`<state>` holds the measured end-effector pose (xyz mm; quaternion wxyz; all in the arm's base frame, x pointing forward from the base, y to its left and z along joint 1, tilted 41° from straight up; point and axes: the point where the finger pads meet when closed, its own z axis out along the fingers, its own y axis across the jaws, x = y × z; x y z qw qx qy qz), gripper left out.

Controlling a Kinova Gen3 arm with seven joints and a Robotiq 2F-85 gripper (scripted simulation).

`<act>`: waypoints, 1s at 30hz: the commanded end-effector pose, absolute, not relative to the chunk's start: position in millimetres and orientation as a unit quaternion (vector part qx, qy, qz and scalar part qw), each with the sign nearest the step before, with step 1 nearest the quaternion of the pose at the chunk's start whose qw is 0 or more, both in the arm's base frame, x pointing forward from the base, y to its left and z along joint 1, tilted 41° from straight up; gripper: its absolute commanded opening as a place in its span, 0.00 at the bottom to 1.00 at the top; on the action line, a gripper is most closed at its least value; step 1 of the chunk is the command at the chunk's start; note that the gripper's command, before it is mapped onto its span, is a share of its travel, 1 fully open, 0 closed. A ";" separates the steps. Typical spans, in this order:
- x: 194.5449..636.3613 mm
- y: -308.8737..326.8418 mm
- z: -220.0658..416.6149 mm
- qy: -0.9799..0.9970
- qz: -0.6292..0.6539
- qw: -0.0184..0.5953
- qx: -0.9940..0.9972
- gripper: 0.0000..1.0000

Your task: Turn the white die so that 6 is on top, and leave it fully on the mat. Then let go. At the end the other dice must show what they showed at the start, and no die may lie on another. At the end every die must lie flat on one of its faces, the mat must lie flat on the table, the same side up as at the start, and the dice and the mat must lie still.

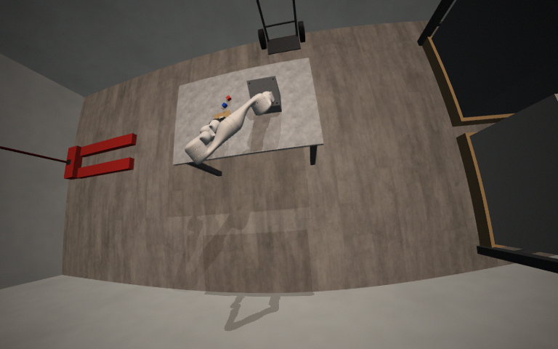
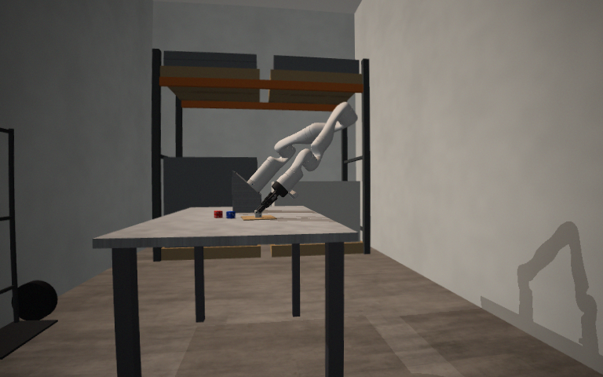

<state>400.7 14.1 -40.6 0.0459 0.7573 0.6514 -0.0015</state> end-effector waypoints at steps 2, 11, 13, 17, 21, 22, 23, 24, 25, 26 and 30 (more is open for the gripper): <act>399.8 17.5 -45.4 0.653 -0.004 0.045 0.756 0.46; 400.4 20.1 -48.4 0.653 -0.004 0.045 0.756 0.46; 400.4 20.4 -48.7 0.653 -0.004 0.045 0.756 0.46; 400.5 20.5 -49.0 0.653 -0.004 0.045 0.756 0.46; 400.5 20.5 -49.0 0.653 -0.004 0.045 0.756 0.46; 400.5 20.5 -49.0 0.653 -0.004 0.045 0.756 0.46; 400.5 20.5 -49.0 0.653 -0.004 0.045 0.756 0.46; 400.5 20.5 -49.0 0.653 -0.004 0.045 0.756 0.46; 400.5 20.5 -49.0 0.653 -0.004 0.045 0.756 0.46; 400.5 20.5 -49.0 0.653 -0.004 0.045 0.756 0.46; 400.5 20.5 -49.0 0.653 -0.004 0.045 0.756 0.46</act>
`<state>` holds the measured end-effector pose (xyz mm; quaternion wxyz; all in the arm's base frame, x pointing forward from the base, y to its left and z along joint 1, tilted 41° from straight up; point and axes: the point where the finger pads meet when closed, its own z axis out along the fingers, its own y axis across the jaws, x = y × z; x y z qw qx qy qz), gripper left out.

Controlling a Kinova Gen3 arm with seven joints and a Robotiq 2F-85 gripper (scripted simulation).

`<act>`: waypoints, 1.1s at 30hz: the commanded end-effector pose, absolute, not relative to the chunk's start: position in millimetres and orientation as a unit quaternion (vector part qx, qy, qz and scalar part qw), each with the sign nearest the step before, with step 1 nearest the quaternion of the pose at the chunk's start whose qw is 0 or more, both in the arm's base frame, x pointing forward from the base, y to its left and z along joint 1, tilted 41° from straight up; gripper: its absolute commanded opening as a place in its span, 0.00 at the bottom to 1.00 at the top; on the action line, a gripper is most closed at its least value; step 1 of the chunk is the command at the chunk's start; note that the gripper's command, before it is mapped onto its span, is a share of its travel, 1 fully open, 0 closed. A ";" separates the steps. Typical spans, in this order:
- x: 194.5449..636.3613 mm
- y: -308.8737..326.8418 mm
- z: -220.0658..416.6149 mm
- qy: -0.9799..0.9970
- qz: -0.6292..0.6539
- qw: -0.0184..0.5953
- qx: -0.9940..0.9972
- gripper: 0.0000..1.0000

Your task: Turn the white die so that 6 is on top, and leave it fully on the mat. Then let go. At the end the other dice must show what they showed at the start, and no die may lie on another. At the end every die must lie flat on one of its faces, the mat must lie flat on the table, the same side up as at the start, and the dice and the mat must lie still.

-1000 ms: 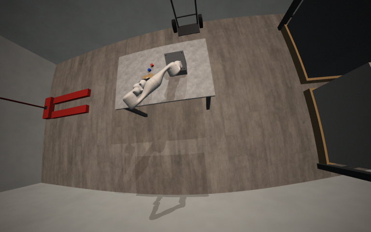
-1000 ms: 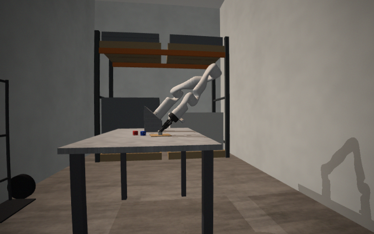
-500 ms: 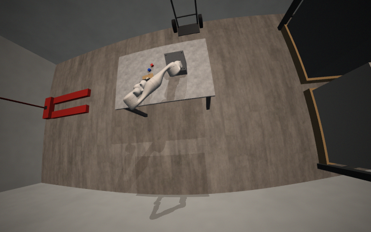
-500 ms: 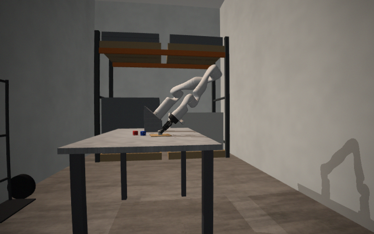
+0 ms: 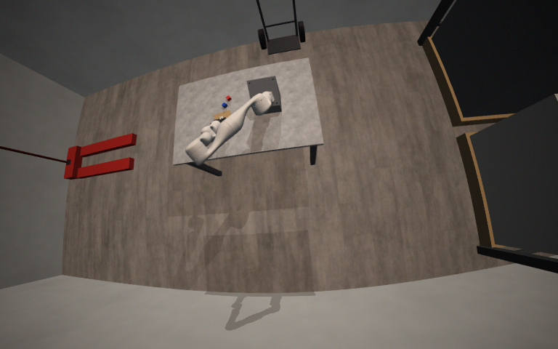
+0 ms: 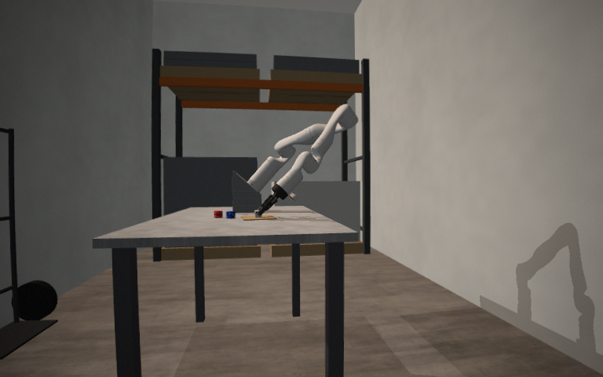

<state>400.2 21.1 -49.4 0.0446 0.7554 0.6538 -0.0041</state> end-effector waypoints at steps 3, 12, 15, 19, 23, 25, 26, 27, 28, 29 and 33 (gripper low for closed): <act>400.5 20.5 -49.0 0.653 -0.004 0.045 0.756 0.46; 400.5 20.5 -49.0 0.653 -0.004 0.045 0.756 0.46; 400.5 20.5 -49.0 0.653 -0.004 0.045 0.756 0.46; 400.5 20.5 -49.0 0.653 -0.004 0.045 0.756 0.46; 400.5 20.5 -49.0 0.653 -0.004 0.045 0.756 0.26; 400.5 20.5 -49.0 0.653 -0.004 0.045 0.756 0.26; 400.5 20.5 -49.0 0.653 -0.004 0.045 0.756 0.26; 400.5 20.5 -49.0 0.653 -0.004 0.045 0.756 0.26; 400.5 20.5 -49.0 0.653 -0.004 0.045 0.756 0.26; 400.5 20.5 -49.0 0.653 -0.004 0.045 0.756 0.26; 400.5 20.5 -49.0 0.653 -0.004 0.045 0.756 0.26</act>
